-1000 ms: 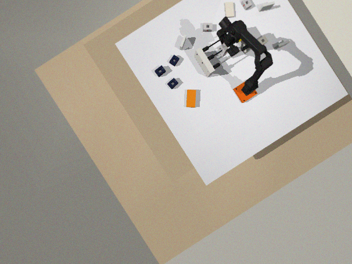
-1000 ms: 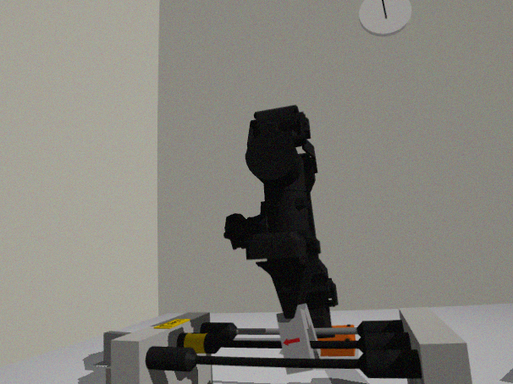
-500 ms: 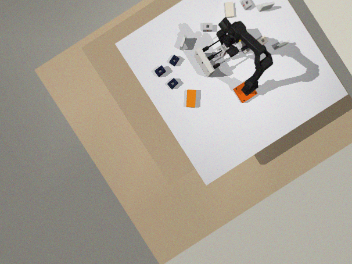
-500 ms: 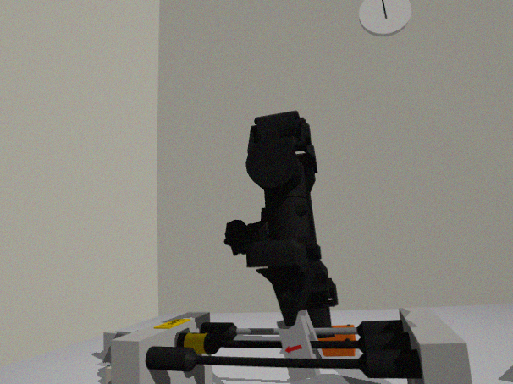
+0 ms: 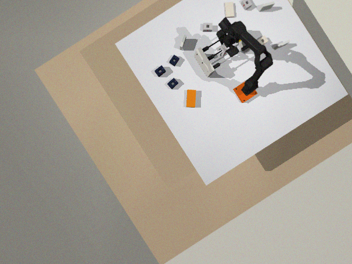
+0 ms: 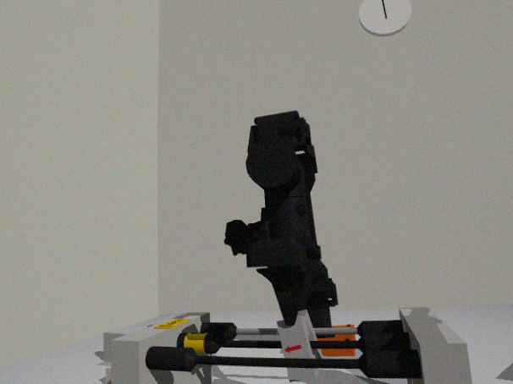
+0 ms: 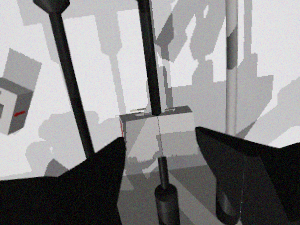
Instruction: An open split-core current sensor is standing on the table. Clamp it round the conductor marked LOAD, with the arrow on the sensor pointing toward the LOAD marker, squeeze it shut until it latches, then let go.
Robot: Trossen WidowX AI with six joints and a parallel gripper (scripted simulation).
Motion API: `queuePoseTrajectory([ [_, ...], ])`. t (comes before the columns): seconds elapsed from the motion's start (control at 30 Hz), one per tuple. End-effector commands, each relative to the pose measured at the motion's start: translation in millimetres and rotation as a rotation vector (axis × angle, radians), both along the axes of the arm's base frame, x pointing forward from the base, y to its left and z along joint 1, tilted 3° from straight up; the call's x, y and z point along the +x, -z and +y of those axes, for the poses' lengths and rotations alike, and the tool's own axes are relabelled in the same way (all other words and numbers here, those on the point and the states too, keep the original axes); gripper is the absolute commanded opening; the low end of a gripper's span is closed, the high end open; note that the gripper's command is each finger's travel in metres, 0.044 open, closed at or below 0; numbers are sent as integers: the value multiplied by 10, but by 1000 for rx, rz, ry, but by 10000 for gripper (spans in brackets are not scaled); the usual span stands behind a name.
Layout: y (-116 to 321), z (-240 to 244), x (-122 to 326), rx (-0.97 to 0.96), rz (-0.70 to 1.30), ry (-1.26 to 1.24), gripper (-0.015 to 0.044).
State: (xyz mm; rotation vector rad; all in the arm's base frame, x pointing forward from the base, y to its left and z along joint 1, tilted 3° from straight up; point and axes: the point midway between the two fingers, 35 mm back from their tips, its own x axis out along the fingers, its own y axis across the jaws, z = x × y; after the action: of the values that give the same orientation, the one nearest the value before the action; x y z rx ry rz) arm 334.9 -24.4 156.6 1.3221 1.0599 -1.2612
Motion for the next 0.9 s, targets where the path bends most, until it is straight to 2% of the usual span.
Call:
queuePoseTrajectory([
  [0.0, -3, 0, -2, 0, 1, 0, 0],
  [0.63, -3, 0, -2, 0, 1, 0, 0],
  [0.87, -3, 0, -2, 0, 1, 0, 184],
])
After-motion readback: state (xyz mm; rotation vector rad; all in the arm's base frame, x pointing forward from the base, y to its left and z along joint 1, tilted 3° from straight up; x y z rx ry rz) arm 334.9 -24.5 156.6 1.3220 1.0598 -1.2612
